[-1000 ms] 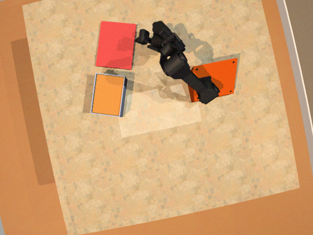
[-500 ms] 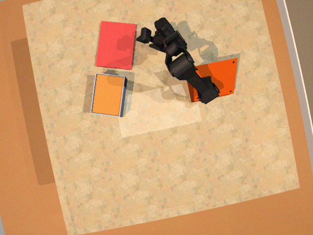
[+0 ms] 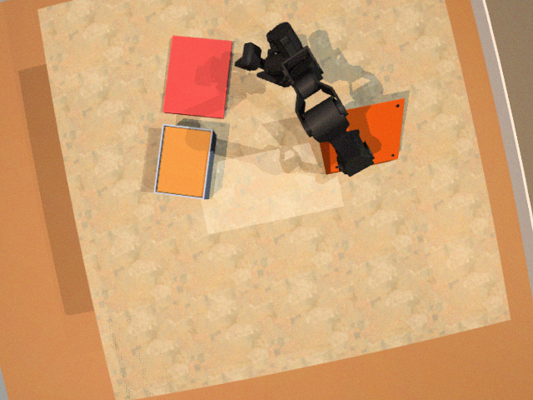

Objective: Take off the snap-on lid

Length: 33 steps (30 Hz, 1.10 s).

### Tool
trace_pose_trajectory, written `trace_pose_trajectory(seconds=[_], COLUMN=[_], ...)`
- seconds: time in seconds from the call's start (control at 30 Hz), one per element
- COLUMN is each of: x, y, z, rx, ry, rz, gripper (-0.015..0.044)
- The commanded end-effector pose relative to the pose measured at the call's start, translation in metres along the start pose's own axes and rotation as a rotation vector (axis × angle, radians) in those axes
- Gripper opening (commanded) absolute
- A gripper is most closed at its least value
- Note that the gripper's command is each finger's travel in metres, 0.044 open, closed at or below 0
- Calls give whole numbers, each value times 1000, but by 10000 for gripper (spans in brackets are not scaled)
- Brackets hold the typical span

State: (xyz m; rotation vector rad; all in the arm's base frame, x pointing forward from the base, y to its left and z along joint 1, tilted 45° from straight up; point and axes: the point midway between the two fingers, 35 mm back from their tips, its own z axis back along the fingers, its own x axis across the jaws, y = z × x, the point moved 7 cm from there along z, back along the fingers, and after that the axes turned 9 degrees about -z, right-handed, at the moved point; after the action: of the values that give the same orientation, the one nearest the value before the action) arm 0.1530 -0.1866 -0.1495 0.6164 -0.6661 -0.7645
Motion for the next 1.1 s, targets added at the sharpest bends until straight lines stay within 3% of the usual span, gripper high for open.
trace_pose_trajectory(seconds=[0.0,0.5,1.07], x=[4,18,13], y=[1,3,2], z=[8,34,28], rx=[6,4,4], ry=[2,2,2], rz=[3,3,3], gripper=[440,440,440])
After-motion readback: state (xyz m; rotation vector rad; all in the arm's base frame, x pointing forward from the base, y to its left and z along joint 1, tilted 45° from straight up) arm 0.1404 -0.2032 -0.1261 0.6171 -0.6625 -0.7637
